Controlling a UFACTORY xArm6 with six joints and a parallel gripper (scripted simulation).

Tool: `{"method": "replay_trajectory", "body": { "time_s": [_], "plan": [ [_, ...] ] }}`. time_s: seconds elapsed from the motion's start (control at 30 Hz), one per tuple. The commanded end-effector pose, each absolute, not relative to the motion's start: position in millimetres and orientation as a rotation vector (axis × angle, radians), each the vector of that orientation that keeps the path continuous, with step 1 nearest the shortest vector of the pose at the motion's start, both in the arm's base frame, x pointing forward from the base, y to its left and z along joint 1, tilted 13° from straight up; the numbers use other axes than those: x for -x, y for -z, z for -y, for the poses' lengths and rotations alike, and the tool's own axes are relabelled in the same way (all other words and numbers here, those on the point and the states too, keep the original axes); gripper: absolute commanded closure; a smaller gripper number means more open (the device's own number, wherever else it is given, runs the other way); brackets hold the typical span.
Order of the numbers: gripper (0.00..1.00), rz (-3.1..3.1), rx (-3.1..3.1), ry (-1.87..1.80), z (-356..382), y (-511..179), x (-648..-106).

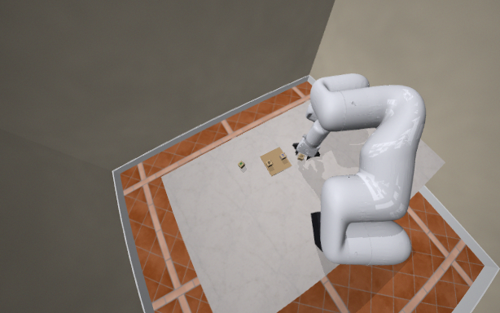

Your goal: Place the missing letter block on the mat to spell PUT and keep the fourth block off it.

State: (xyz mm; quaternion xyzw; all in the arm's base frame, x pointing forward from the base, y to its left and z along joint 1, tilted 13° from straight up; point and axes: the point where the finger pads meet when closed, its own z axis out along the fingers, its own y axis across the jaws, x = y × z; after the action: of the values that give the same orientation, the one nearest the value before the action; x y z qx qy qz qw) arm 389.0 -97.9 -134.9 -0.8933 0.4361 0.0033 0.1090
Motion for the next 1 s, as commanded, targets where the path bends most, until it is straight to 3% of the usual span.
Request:
{"method": "replay_trajectory", "body": {
  "time_s": [0.0, 0.97],
  "plan": [
    [0.31, -1.283, 2.627, -0.005, 99, 134, -390],
    [0.31, -1.283, 2.627, -0.005, 92, 167, -393]
  ]
}}
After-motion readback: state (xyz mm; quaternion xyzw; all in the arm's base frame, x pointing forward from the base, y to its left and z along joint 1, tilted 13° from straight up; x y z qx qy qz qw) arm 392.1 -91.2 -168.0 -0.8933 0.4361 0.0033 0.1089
